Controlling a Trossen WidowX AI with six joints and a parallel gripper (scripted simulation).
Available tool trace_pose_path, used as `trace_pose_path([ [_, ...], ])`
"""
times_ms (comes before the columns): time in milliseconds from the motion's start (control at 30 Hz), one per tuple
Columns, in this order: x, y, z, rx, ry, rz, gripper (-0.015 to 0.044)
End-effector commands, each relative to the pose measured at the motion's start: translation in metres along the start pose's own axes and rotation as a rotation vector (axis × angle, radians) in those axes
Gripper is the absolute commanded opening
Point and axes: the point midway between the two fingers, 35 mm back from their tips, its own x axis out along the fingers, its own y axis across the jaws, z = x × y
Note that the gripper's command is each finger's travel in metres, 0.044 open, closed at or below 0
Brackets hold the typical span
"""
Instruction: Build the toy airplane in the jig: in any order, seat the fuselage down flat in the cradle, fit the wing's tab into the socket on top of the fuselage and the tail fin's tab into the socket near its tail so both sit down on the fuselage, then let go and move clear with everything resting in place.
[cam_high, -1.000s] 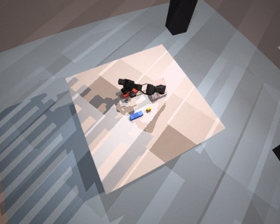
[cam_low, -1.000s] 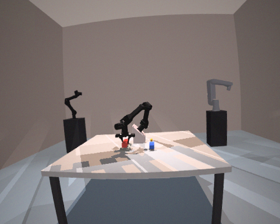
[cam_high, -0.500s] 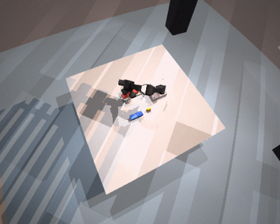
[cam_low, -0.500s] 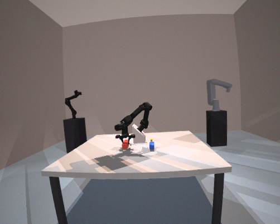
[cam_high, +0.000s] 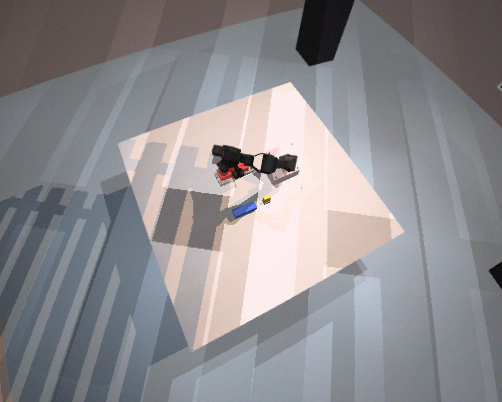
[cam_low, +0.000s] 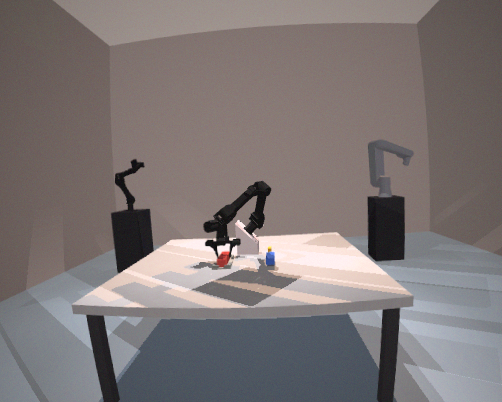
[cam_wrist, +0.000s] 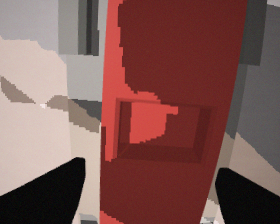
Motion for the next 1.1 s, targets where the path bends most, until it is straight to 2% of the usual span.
trace_pose_path([
  [0,0.000,0.000,0.000,-0.001,-0.001,-0.002,0.0398],
  [67,0.000,0.000,0.000,-0.001,-0.001,-0.002,0.0440],
  [267,-0.003,-0.001,0.001,-0.001,-0.001,-0.002,0.0440],
  [500,-0.105,-0.002,-0.001,0.009,-0.007,-0.003,0.0440],
  [833,-0.109,0.001,0.005,0.007,-0.005,-0.008,0.0440],
  [1067,-0.106,0.072,0.032,0.005,0.020,-0.064,0.0440],
])
